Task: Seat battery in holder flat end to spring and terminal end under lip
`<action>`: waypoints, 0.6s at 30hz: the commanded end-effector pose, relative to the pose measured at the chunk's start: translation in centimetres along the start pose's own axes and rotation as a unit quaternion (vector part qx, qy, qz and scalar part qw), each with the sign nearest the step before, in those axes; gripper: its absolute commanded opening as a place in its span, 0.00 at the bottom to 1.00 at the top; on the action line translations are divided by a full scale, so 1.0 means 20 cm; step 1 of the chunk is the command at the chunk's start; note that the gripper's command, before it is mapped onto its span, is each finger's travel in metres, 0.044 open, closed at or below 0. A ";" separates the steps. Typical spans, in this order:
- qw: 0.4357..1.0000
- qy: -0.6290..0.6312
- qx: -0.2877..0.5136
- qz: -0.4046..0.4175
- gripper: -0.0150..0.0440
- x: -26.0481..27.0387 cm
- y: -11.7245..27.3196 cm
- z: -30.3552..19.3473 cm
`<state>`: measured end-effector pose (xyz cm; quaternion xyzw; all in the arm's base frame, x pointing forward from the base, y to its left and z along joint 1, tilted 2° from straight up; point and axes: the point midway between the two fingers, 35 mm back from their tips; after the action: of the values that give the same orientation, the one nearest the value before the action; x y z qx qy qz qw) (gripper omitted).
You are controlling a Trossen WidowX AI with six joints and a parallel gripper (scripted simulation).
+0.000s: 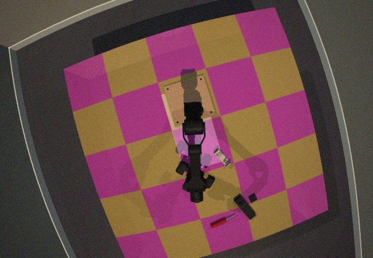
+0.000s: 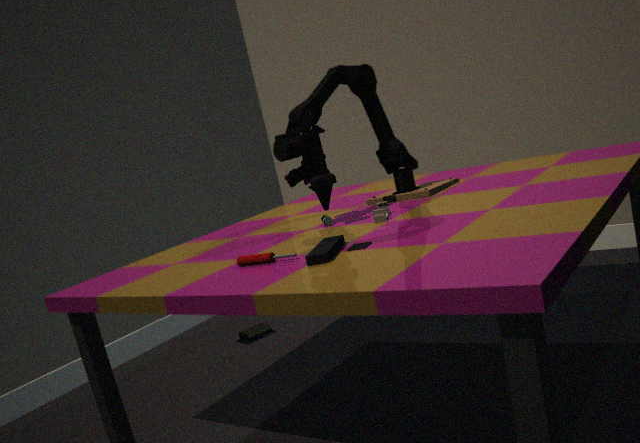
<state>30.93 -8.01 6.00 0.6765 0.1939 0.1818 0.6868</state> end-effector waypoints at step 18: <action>1.000 -0.001 -0.005 0.005 0.25 -0.01 0.40 0.00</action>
<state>30.84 -8.05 13.93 0.6748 0.1906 0.1844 0.6887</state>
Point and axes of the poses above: the point midway between the two fingers, 35 mm back from their tips, its own y axis back along the fingers, its own x axis across the jaws, z = x × y, and after that the axes turned 14 degrees about -y, right-handed
